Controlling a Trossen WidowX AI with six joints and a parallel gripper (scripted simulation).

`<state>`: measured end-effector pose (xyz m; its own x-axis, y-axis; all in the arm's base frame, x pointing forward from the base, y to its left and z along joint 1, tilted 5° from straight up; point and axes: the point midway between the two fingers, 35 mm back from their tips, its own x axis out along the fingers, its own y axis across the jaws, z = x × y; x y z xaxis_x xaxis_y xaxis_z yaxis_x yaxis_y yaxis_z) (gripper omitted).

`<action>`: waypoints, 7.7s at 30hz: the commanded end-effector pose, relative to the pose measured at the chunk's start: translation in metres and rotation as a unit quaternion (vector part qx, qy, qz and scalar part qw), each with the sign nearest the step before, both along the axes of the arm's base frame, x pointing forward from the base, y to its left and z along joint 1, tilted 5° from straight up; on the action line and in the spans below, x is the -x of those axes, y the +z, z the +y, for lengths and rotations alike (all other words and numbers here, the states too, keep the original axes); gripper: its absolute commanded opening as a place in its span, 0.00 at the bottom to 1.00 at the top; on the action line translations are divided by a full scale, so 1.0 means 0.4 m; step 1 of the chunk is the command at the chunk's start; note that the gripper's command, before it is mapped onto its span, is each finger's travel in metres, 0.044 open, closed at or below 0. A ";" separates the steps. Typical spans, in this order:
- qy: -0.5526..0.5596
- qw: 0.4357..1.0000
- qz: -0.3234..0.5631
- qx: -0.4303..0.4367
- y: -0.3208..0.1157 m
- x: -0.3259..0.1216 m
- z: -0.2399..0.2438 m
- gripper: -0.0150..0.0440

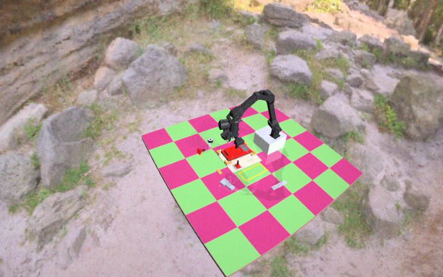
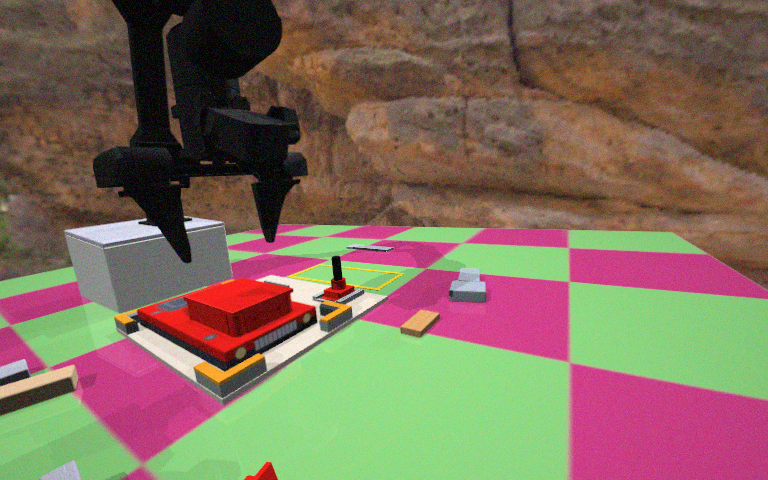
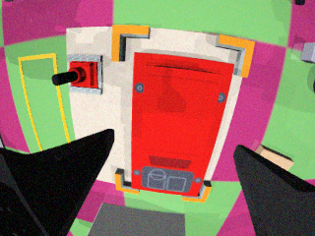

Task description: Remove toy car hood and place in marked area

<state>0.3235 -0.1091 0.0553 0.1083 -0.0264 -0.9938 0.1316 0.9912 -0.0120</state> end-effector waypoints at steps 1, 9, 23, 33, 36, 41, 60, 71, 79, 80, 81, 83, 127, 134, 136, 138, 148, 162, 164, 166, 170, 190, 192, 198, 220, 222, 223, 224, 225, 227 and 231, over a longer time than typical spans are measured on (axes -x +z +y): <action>0.002 1.000 0.000 0.002 -0.005 -0.001 -0.002 1.00; 0.002 1.000 0.000 0.002 -0.017 -0.002 -0.003 1.00; 0.002 1.000 0.000 0.002 -0.038 -0.005 -0.004 1.00; 0.002 1.000 0.000 0.002 -0.053 -0.006 -0.005 1.00; 0.002 1.000 0.000 0.002 -0.057 -0.007 -0.005 1.00; 0.002 1.000 0.000 0.002 -0.065 -0.007 -0.005 1.00; 0.002 1.000 0.000 0.002 -0.093 -0.009 -0.008 1.00; 0.002 1.000 0.000 0.002 -0.105 -0.009 -0.008 1.00; 0.002 1.000 0.000 0.002 -0.115 -0.011 -0.009 1.00; 0.002 1.000 0.000 0.002 -0.116 -0.011 -0.009 1.00; 0.002 1.000 0.000 0.002 -0.117 -0.011 -0.009 1.00; 0.002 1.000 0.000 0.002 -0.120 -0.011 -0.009 1.00; 0.000 1.000 0.001 0.001 -0.139 -0.013 -0.008 0.44; 0.000 1.000 0.001 0.001 -0.128 -0.012 -0.008 0.25; 0.000 1.000 0.001 0.001 -0.124 -0.012 -0.008 0.25; 0.000 1.000 0.001 0.001 -0.121 -0.011 -0.008 0.25; 0.000 1.000 0.001 0.001 -0.105 -0.010 -0.007 0.25; 0.000 1.000 0.001 0.001 -0.083 -0.007 -0.007 0.25; 0.000 1.000 0.001 0.001 -0.079 -0.006 -0.006 0.25; 0.000 1.000 0.001 0.001 -0.076 -0.006 -0.006 0.25; 0.000 1.000 0.001 0.001 -0.057 -0.005 -0.006 0.25; -0.001 1.000 0.004 0.005 0.022 -0.005 0.063 0.25; -0.001 1.000 0.004 0.004 0.022 -0.008 0.079 0.25; -0.001 1.000 0.003 0.002 0.022 -0.017 0.130 0.25; 0.000 1.000 0.003 -0.003 0.021 -0.021 0.315 0.25; 0.000 1.000 0.003 -0.004 0.021 -0.020 0.332 0.25; 0.000 1.000 0.003 -0.004 0.021 -0.019 0.340 0.25; 0.000 1.000 0.003 -0.004 0.021 -0.018 0.348 0.25; 0.000 1.000 0.003 -0.004 0.021 -0.017 0.357 0.25; 0.000 1.000 0.003 -0.005 0.021 -0.014 0.373 0.25; 0.000 1.000 0.002 -0.006 0.021 -0.008 0.406 0.25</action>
